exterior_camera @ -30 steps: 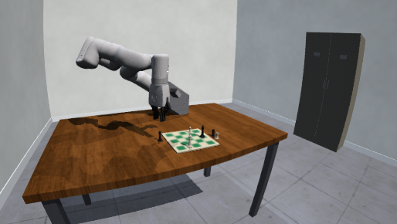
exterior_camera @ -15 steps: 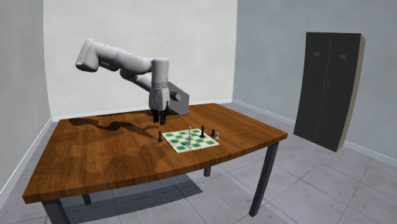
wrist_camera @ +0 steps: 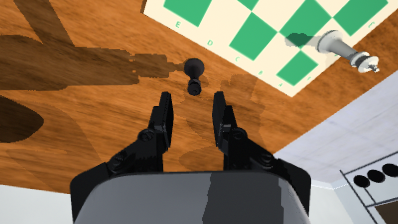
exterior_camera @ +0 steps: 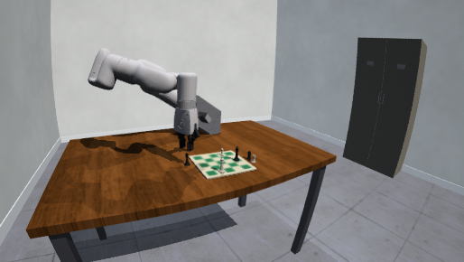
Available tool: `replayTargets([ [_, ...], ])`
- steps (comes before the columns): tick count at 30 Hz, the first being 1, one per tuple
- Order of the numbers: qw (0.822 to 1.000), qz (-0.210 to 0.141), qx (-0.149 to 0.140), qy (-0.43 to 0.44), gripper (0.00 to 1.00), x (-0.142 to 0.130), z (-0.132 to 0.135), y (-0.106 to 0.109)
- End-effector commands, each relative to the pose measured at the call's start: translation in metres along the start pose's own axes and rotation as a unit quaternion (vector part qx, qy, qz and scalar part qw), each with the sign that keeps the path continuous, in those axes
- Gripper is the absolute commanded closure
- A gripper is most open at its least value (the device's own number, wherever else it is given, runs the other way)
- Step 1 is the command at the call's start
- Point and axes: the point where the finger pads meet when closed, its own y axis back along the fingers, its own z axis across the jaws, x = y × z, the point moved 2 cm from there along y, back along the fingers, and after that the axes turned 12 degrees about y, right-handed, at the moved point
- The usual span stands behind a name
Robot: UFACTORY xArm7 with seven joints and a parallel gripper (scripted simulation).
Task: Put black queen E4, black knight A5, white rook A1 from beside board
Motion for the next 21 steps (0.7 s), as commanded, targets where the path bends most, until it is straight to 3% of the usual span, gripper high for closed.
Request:
replayTargets([
  [1, 1.000, -0.001, -0.002, 0.000, 0.58, -0.0005, 0.0015, -0.0034],
  [21, 1.000, -0.001, -0.002, 0.000, 0.58, -0.0005, 0.0016, -0.0096],
])
